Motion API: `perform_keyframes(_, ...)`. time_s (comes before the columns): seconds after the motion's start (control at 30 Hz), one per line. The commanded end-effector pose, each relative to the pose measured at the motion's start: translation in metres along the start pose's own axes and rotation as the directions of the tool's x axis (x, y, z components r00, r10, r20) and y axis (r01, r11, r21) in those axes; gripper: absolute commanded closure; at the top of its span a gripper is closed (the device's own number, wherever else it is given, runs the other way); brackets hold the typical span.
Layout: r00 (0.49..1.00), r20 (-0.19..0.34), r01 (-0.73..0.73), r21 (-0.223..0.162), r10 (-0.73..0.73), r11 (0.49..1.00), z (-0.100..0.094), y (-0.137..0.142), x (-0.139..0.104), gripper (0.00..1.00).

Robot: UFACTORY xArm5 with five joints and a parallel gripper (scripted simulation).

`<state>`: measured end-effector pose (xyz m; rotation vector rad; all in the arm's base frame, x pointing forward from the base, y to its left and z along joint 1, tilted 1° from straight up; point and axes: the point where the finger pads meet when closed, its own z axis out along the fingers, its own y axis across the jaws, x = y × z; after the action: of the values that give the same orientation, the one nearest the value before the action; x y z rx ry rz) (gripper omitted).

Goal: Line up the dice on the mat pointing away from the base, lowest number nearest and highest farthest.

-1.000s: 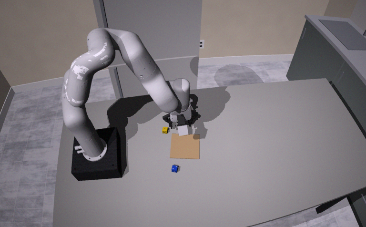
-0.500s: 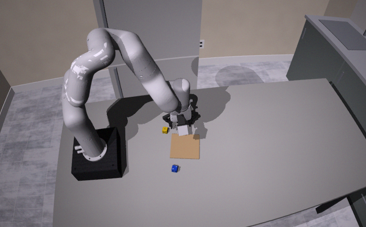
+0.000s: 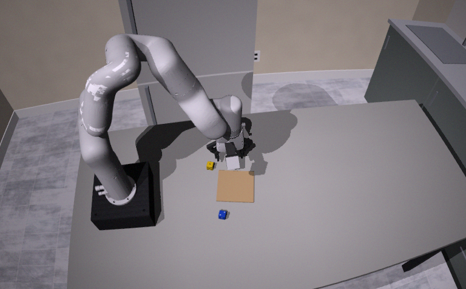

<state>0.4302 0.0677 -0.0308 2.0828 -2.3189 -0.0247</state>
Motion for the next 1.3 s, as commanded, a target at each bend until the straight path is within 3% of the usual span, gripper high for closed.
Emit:
perform_keyframes(0.0,1.000,0.001,0.000,0.005,0.000,1.000,-0.034,-0.001,-0.001,0.00)
perform_keyframes(0.13,1.000,0.001,0.000,0.005,0.000,1.000,-0.065,-0.001,-0.001,0.00)
perform_keyframes(0.27,1.000,0.001,0.000,0.005,0.000,1.000,-0.083,-0.001,-0.001,0.00)
perform_keyframes(0.7,1.000,0.001,-0.004,0.005,0.004,1.000,-0.087,0.000,-0.001,0.00)
perform_keyframes(0.83,0.982,0.001,-0.189,0.005,0.189,0.982,-0.084,0.045,-0.006,0.00)
perform_keyframes(0.93,0.981,0.001,-0.193,0.005,0.193,0.981,-0.084,0.046,-0.006,0.00)
perform_keyframes(1.0,0.956,0.001,-0.293,0.005,0.293,0.956,-0.080,0.071,-0.007,0.00)
perform_keyframes(1.27,0.949,0.001,-0.317,0.005,0.317,0.949,-0.079,0.077,-0.007,0.00)
